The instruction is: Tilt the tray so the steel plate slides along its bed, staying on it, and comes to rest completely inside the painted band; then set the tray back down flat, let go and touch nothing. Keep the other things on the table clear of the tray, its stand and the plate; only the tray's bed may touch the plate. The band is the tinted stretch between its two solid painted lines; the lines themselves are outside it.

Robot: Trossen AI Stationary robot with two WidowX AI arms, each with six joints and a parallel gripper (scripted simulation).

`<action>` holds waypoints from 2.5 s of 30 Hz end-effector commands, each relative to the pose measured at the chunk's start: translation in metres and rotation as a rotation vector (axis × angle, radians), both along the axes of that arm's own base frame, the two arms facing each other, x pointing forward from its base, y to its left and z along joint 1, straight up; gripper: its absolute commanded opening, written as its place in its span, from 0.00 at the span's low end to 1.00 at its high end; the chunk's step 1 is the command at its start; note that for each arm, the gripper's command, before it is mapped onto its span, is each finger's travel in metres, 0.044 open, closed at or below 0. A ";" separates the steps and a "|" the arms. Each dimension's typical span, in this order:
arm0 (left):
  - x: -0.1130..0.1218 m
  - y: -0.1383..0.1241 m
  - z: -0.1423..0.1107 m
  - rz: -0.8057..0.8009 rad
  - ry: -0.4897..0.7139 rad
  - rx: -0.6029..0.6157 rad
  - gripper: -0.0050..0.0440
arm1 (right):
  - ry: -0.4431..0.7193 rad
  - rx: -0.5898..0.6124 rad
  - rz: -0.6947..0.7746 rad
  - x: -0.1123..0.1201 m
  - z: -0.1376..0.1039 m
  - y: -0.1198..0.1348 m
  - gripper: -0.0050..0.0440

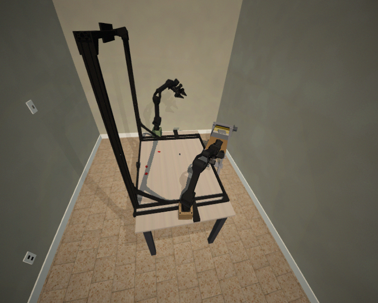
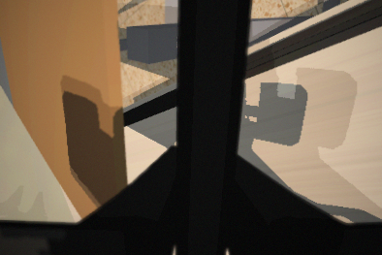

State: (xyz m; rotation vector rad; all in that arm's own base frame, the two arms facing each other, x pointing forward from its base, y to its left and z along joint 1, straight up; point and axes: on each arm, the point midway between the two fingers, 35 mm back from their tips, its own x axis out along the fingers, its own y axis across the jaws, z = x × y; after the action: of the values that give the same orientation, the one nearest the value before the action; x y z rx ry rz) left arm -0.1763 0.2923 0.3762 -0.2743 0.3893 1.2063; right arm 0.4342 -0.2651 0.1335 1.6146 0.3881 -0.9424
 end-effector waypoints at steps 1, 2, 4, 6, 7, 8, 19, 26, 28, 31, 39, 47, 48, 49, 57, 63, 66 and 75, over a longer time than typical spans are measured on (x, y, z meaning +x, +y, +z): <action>0.000 0.000 0.000 0.000 0.000 0.000 1.00 | -0.080 -0.040 -0.003 0.007 0.016 -0.004 0.10; 0.000 0.000 0.000 0.000 0.000 0.000 1.00 | -0.081 -0.040 -0.003 0.007 0.016 -0.004 0.10; 0.000 0.000 0.000 0.000 0.000 0.000 1.00 | -0.051 -0.028 -0.003 0.001 -0.017 -0.001 0.10; 0.000 0.000 0.000 0.000 0.000 0.000 1.00 | -0.044 -0.026 -0.003 -0.002 -0.033 0.000 0.10; 0.000 0.000 0.000 0.000 0.000 0.000 1.00 | -0.044 -0.026 -0.003 -0.002 -0.033 0.000 0.10; 0.000 0.000 0.000 0.000 0.000 0.000 1.00 | -0.017 -0.015 -0.003 -0.001 -0.033 0.000 0.10; 0.000 0.000 0.000 0.000 0.000 0.000 1.00 | 0.059 0.015 -0.003 -0.007 -0.074 0.002 0.10; 0.000 0.000 0.000 0.000 0.000 0.000 1.00 | 0.055 0.013 -0.003 -0.006 -0.070 0.002 0.10; 0.000 0.000 0.000 0.000 0.000 0.000 1.00 | 0.053 0.013 -0.003 -0.006 -0.069 0.001 0.10; 0.000 0.000 0.000 0.000 0.000 0.000 1.00 | 0.051 0.012 -0.003 -0.006 -0.066 0.001 0.10; 0.000 0.000 0.000 0.000 0.000 0.000 1.00 | 0.046 0.010 -0.003 -0.005 -0.060 0.001 0.10; 0.000 0.000 0.000 0.000 0.000 0.000 1.00 | 0.043 0.009 -0.003 -0.005 -0.055 0.001 0.10; 0.000 0.000 0.000 0.000 0.000 0.000 1.00 | 0.043 0.009 -0.003 -0.004 -0.055 0.001 0.10; 0.000 0.000 0.000 0.000 0.000 0.000 1.00 | 0.043 0.009 -0.003 -0.004 -0.054 0.001 0.10; 0.000 0.000 0.000 0.000 0.000 0.000 1.00 | 0.038 0.007 -0.003 -0.004 -0.048 0.000 0.10; 0.000 0.000 0.000 0.000 0.000 0.000 1.00 | 0.034 0.005 -0.003 -0.003 -0.045 0.000 0.10; 0.000 0.000 0.000 0.000 0.000 0.000 1.00 | 0.032 0.004 -0.003 -0.003 -0.042 0.000 0.10; 0.000 0.000 0.000 0.000 0.000 0.000 1.00 | 0.026 0.002 -0.003 -0.002 -0.037 0.000 0.10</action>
State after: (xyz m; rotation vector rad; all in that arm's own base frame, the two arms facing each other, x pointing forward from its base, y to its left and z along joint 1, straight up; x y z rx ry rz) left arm -0.1762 0.2923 0.3762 -0.2744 0.3893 1.2061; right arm 0.4264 -0.2620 0.0729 1.6062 0.4517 -1.0028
